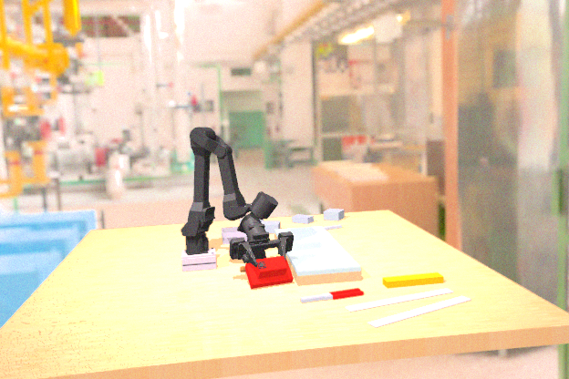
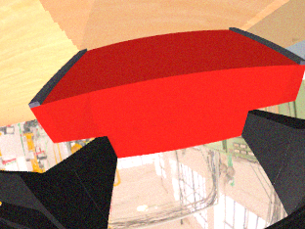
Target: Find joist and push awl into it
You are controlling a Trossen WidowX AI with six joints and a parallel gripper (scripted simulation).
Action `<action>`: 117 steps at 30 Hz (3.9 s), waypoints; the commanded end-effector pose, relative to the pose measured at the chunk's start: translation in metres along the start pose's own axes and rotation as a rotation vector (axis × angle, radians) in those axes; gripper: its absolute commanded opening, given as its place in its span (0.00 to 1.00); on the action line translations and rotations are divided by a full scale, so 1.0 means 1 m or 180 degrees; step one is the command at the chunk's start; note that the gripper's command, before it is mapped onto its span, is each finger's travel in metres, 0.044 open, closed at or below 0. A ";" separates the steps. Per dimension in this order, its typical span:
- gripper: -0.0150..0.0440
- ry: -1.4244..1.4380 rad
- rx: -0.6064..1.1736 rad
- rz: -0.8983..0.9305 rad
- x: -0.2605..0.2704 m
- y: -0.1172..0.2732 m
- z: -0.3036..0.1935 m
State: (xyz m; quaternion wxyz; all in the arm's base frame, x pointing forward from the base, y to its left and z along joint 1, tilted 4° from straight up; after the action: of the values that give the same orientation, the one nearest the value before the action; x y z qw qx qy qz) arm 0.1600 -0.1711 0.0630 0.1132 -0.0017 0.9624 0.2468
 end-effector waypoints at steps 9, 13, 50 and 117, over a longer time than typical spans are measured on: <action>0.90 0.0014 -0.0032 -0.0003 0.001 0.000 0.002; 0.90 0.0007 -0.0016 -0.0002 0.001 0.000 0.001; 1.00 -0.0005 -0.0003 -0.0001 -0.001 0.007 0.000; 1.00 -0.4875 -0.2865 0.2930 0.000 -0.035 -0.110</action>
State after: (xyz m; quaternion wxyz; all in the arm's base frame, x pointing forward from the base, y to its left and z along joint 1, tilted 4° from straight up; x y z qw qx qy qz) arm 0.1380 -0.2516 0.1382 0.5798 0.4705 0.3850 0.5424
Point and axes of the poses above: the point midway between the two fingers, 35 mm back from their tips, its own y axis back along the fingers, its own x axis across the jaws, z = x × y, the point moved 9 cm from there along y, back along the fingers, and after that the axes turned 13 degrees about -y, right-handed, at the moved point
